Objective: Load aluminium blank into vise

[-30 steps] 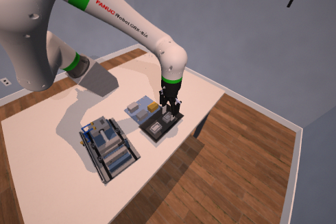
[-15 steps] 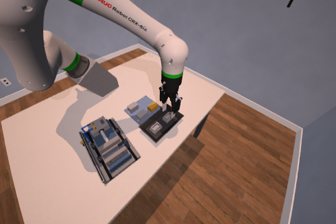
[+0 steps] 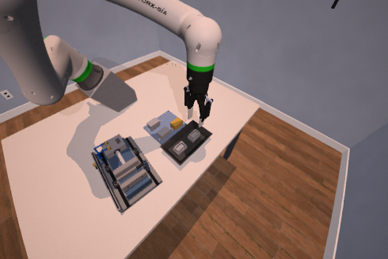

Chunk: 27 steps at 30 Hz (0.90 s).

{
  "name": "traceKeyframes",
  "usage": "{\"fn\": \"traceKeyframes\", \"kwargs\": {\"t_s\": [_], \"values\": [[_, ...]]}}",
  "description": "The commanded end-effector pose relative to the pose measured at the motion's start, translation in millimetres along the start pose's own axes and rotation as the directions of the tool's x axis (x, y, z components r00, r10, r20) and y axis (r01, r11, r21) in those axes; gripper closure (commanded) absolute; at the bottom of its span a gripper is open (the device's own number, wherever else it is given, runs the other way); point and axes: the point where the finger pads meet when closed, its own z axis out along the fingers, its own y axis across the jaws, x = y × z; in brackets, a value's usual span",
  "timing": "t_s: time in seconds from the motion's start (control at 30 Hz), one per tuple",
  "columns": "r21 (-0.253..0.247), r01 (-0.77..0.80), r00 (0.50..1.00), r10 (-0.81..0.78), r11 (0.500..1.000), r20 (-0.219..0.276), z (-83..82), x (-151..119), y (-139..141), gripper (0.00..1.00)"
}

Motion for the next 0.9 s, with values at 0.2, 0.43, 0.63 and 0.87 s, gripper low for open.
{"fn": "traceKeyframes", "kwargs": {"t_s": [0.2,0.43,0.63,0.87], "values": [[0.000,0.000,1.000,0.000,1.000,0.000,-33.9,0,0,0.60],[0.000,0.000,1.000,0.000,1.000,0.000,-43.8,0,0,0.60],[0.000,0.000,1.000,0.000,1.000,0.000,-44.6,0,0,1.00],[0.000,0.000,1.000,0.000,1.000,0.000,-44.6,0,0,1.00]]}}
